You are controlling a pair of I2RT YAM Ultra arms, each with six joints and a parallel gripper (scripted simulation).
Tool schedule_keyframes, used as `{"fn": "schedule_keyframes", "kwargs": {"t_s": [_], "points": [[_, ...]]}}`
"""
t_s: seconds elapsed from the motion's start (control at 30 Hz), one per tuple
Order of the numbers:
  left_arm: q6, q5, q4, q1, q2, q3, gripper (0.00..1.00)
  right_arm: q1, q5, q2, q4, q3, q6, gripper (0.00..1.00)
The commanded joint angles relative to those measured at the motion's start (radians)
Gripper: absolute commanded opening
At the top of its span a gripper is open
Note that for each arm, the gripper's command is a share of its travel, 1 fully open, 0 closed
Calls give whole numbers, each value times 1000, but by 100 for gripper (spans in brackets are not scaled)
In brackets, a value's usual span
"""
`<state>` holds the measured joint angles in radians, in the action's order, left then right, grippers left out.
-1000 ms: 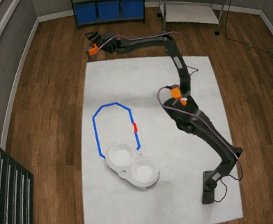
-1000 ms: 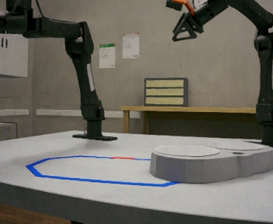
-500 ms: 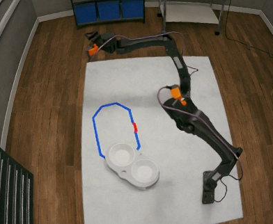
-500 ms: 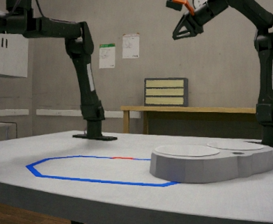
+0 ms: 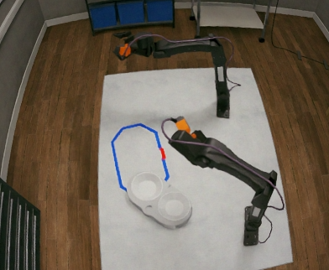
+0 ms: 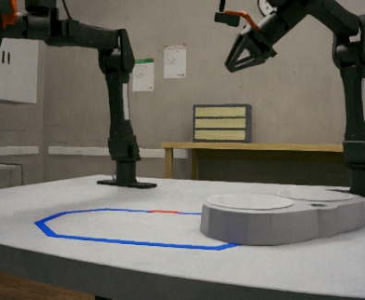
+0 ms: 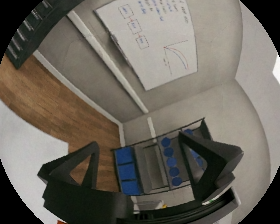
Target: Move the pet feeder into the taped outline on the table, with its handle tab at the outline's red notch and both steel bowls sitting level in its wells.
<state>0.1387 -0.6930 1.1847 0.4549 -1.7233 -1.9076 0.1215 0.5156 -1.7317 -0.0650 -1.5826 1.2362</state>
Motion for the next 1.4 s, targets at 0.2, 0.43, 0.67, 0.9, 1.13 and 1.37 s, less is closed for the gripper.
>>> {"fn": "schedule_keyframes", "kwargs": {"t_s": [0.2,0.43,0.67,0.9,1.13,1.37], "points": [[145,166,-61,-105,-114,8,30,-39,-172,201,21,141,-418,100],[243,294,-97,-203,-229,32,30,-67,-290,362,40,265,-707,100],[304,384,-126,-269,-308,34,30,-86,-378,477,57,358,-919,100],[399,515,-177,-369,-407,-13,30,-114,-498,635,62,479,-1203,100],[424,539,-188,-390,-438,-18,30,-137,-552,700,49,539,-1288,100],[387,519,-141,-423,-479,32,30,-117,-519,728,43,494,-1230,100]]}}
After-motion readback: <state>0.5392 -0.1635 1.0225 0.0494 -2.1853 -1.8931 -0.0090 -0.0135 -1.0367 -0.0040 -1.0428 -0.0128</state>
